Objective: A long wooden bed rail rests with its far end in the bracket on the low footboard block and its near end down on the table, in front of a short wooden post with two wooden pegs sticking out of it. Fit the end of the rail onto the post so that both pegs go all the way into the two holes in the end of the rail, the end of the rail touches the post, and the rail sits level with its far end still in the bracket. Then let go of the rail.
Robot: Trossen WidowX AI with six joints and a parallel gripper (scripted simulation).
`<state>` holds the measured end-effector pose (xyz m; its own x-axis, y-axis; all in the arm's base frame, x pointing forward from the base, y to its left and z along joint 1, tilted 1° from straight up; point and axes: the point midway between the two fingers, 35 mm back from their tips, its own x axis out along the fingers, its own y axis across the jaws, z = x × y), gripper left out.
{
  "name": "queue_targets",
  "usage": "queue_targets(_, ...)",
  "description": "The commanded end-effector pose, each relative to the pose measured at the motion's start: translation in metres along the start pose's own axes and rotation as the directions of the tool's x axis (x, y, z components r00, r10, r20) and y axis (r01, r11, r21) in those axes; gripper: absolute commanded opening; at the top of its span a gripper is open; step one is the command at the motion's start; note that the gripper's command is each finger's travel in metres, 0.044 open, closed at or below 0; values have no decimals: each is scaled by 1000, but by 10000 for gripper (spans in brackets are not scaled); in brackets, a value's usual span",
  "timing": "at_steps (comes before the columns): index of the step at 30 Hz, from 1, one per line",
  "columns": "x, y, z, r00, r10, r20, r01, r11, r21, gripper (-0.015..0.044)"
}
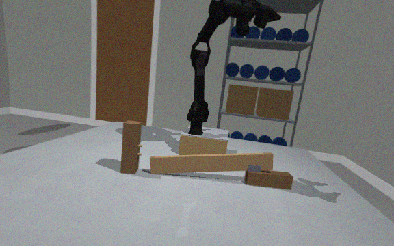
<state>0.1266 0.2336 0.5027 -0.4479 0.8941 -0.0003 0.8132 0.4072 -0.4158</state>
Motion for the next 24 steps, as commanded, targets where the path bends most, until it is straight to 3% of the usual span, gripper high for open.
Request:
queue_targets(1,-1,3,0,1000,8,-3,-8,1000,10,426)
queue_targets(6,-21,73,10,970,234,-66,-210,942,263,440)
queue_targets(11,-56,144,36,877,476,-69,-372,762,530,440)
queue_targets(17,-114,217,90,690,723,27,-458,407,790,440)
queue_targets(24,-186,265,176,432,867,247,-384,-72,921,440)
